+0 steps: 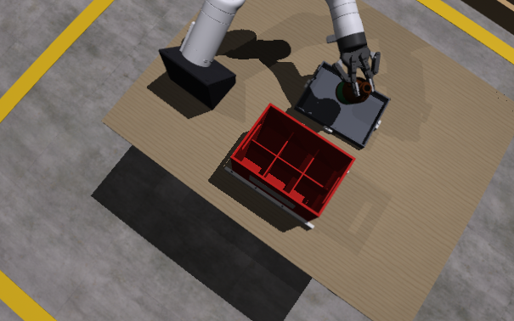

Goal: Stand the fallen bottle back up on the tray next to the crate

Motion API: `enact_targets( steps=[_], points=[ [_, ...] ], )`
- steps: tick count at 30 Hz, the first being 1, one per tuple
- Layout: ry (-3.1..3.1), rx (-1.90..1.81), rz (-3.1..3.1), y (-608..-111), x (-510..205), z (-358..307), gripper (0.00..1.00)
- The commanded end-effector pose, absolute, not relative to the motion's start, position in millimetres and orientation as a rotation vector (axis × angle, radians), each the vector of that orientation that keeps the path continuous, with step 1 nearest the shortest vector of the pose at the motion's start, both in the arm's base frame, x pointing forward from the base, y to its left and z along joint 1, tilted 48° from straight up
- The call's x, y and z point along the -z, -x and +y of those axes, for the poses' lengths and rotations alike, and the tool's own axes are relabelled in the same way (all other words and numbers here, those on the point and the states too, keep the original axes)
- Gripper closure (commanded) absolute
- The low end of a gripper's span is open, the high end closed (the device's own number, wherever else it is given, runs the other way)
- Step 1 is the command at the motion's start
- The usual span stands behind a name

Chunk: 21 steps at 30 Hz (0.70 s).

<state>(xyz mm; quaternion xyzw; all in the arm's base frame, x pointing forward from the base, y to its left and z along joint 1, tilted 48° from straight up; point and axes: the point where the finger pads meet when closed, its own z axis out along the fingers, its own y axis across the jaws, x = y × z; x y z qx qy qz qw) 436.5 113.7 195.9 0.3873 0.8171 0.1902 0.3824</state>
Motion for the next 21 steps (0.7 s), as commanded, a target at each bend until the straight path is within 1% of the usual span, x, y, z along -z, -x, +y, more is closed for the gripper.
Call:
enact_targets(
  steps=[1,21],
  points=[
    [-0.972,-0.487,2.090,-433.9,-194.5,120.1,1.00],
    [-0.971,-0.481,2.081,-433.9,-195.4,119.5,1.00]
  ],
)
